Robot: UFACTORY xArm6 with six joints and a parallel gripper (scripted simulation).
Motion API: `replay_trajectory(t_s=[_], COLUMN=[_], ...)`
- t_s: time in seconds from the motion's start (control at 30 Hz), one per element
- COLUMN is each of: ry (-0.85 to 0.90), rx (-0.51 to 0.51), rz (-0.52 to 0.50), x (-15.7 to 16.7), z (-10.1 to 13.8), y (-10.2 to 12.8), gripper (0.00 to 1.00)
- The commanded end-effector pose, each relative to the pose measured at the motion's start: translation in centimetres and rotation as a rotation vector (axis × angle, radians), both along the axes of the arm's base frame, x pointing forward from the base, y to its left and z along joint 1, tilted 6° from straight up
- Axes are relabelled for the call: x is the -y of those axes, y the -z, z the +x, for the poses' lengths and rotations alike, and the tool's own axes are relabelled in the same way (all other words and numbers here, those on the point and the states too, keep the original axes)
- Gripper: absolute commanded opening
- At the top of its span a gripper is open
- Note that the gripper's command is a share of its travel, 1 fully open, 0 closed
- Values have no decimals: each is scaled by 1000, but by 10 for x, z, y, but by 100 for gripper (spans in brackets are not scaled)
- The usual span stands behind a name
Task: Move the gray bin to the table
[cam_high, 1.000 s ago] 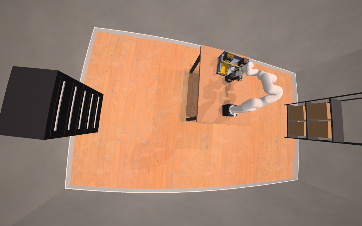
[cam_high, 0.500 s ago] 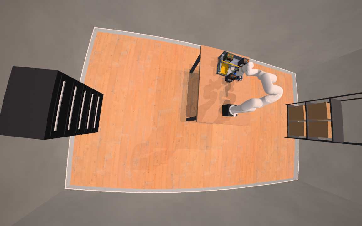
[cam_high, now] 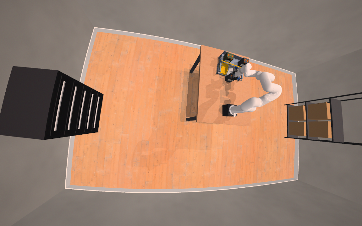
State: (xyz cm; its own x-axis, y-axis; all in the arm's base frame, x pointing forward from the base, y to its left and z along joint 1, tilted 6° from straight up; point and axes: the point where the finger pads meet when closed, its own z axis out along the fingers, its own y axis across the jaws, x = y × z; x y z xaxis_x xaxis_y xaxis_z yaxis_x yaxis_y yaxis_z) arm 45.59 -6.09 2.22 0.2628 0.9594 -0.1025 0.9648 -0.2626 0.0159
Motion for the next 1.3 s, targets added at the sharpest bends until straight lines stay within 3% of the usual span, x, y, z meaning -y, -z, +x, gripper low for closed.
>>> replay_trajectory(t_s=[0.0,0.1,0.27,1.27], ry=[0,0,0,0], rx=[5,5,5,5], rz=[-1,-1,-1,-1], x=[0,0,3,3], z=[2,2,1,1], y=[-1,-1,28,26], gripper=[100,100,100,100])
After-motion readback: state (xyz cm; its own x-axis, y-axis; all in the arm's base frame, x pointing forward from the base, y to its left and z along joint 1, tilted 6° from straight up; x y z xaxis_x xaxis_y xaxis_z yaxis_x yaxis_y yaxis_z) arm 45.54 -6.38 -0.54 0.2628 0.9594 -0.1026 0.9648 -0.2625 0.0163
